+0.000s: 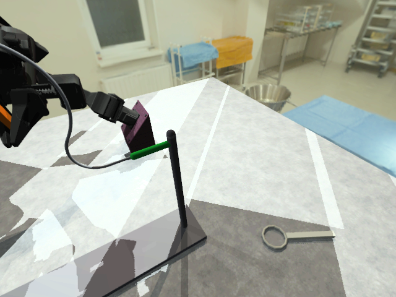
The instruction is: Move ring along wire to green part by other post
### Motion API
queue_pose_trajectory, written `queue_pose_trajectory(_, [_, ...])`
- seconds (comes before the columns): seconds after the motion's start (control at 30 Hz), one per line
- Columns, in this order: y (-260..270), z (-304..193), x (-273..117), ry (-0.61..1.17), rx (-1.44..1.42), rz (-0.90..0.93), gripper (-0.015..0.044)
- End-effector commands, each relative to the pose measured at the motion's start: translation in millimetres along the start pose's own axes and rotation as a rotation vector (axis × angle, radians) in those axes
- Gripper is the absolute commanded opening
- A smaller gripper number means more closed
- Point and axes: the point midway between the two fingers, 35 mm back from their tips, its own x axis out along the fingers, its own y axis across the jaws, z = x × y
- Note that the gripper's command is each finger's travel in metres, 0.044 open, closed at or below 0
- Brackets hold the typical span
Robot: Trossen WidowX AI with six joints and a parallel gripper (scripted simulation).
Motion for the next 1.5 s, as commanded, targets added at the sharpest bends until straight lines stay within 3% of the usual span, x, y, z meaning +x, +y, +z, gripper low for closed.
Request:
queue_pose_trajectory(0.0, [-2.0,0.1,-0.1,-0.005,-0.039,-0.022,-0.0150])
queue_pose_trajectory(1.47, [-24.1,6.0,-0.6,-0.070,-0.521,-0.277,-0.0150])
